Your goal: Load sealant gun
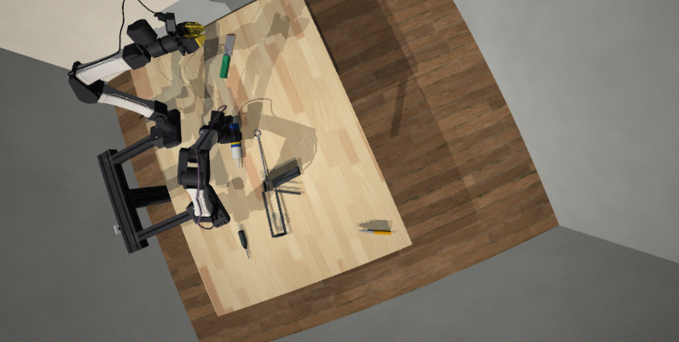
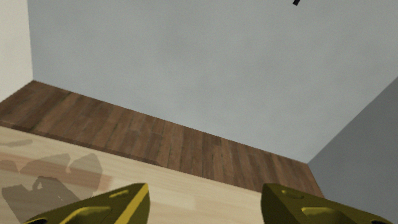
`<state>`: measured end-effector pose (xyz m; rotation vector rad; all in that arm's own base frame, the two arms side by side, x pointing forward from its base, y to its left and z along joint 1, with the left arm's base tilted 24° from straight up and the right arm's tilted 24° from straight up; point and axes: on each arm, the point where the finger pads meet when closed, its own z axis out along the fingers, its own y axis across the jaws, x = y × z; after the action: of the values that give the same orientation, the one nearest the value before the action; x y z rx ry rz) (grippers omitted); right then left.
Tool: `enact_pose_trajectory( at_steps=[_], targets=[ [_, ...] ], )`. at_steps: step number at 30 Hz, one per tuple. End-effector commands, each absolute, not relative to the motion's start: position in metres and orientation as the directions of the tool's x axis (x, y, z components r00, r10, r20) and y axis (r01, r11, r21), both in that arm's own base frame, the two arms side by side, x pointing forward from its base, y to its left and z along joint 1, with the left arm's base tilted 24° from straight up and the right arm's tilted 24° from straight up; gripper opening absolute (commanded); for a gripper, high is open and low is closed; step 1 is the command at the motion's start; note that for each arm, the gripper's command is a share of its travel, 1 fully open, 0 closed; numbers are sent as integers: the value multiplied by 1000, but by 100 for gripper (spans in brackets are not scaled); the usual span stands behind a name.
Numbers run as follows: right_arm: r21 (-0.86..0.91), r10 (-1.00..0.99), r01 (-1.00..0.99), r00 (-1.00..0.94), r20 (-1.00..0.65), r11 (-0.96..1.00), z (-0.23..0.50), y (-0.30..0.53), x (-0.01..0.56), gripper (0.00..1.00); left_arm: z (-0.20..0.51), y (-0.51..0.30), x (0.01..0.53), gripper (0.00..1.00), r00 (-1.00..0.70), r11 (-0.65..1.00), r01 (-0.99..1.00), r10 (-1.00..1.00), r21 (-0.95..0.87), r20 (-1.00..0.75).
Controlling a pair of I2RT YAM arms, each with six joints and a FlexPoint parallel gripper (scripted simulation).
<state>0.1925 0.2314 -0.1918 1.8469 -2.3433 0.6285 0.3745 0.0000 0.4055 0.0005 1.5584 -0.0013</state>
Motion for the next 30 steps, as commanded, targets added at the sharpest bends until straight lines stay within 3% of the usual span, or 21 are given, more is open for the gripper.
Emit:
enact_pose_trajectory(
  at_steps=[1,30],
  targets=[
    [-253,-909,-951,-258,327,179,-183,237,185,0,426,-6,375,53,61,1000,14,-3,-3,-998],
    [-270,-929,-944,-260,261,189,-101,282,180,0,426,-6,375,53,61,1000,14,-3,-3,-998]
  ],
)
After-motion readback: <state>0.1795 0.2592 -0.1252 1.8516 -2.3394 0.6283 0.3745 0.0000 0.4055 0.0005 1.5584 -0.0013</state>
